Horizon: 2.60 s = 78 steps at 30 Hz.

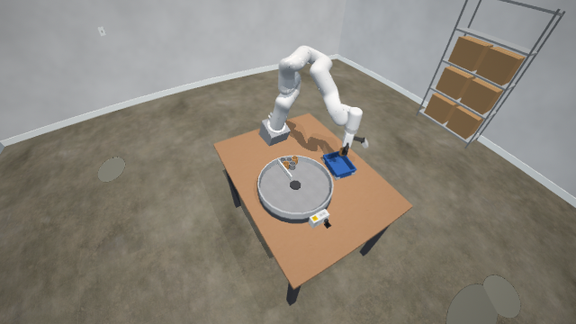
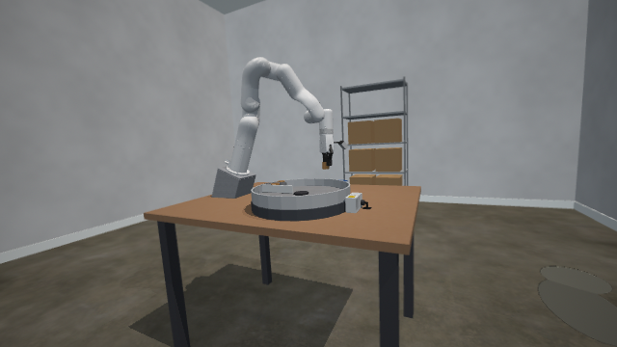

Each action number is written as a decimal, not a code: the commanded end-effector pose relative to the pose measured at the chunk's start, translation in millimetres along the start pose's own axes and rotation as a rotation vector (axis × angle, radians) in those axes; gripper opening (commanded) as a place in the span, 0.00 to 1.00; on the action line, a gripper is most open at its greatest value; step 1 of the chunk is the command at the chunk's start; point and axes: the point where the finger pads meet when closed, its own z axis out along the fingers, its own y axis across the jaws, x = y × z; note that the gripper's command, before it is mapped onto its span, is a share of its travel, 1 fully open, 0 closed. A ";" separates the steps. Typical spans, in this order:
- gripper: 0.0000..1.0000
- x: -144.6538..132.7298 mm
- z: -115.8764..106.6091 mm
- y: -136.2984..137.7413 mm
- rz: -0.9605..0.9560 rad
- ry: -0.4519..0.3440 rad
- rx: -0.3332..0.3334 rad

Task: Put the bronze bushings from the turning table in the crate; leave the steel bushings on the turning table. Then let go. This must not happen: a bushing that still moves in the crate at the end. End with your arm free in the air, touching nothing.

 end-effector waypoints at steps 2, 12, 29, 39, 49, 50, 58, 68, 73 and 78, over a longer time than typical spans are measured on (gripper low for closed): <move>0.00 1.8 -1.3 0.0 -0.009 0.004 0.000; 0.00 1.8 -1.3 0.0 -0.009 0.004 0.000; 0.00 2.1 47.4 -0.2 -0.008 0.004 -0.003; 0.00 2.3 65.6 -0.3 -0.008 0.004 -0.003; 0.00 2.3 65.6 -0.3 -0.008 0.004 -0.003; 0.00 2.3 65.6 -0.3 -0.008 0.004 -0.003; 0.00 2.3 68.4 -0.3 -0.008 0.004 -0.003; 0.00 2.3 79.0 -0.3 -0.008 0.004 -0.003; 0.00 2.3 88.0 -0.2 -0.008 0.004 -0.003; 0.00 2.3 96.7 -0.2 -0.008 0.004 -0.003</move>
